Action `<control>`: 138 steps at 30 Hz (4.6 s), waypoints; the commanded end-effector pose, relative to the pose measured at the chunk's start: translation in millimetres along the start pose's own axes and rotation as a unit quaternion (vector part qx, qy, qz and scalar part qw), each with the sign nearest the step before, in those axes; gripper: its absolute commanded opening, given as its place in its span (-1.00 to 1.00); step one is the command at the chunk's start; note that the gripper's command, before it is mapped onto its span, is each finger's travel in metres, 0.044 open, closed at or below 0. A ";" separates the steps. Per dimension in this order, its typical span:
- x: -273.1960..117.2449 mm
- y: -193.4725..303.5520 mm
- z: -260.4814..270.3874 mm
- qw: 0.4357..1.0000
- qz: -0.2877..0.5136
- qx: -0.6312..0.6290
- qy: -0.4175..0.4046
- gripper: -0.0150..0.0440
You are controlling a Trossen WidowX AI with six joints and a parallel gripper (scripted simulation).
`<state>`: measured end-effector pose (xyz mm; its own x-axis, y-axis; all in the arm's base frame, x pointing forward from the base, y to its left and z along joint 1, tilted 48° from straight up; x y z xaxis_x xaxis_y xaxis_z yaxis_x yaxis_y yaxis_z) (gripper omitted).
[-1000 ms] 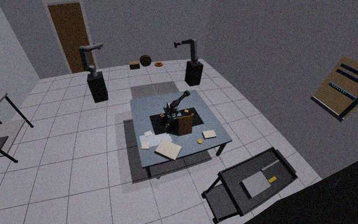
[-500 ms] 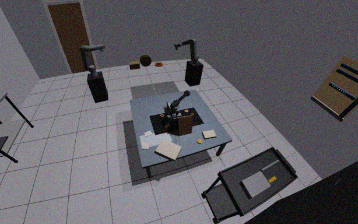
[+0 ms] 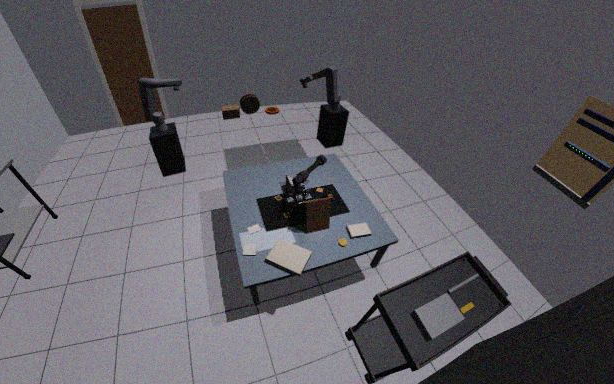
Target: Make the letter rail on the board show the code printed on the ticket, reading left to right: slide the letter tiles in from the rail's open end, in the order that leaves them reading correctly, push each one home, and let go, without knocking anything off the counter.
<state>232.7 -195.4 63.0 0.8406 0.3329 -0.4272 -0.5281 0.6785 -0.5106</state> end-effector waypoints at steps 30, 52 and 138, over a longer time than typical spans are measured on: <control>0.0 0.1 18.4 1.000 -0.001 0.002 0.001 -0.49; 0.1 0.5 30.6 1.000 0.000 0.003 0.001 -0.49; -7.0 2.1 70.2 1.000 0.000 0.004 0.001 0.51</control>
<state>238.9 -148.4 114.7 0.8394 0.3326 -0.4299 -0.5287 0.6832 -0.5037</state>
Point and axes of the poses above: the point midway between the two fingers, 35 mm back from their tips, its own x axis out along the fingers, its own z axis across the jaws, y = z × x, the point moved 8 cm from there along -x, back along the fingers, and after that the axes turned 2 degrees about x, right-handed, at the moved point
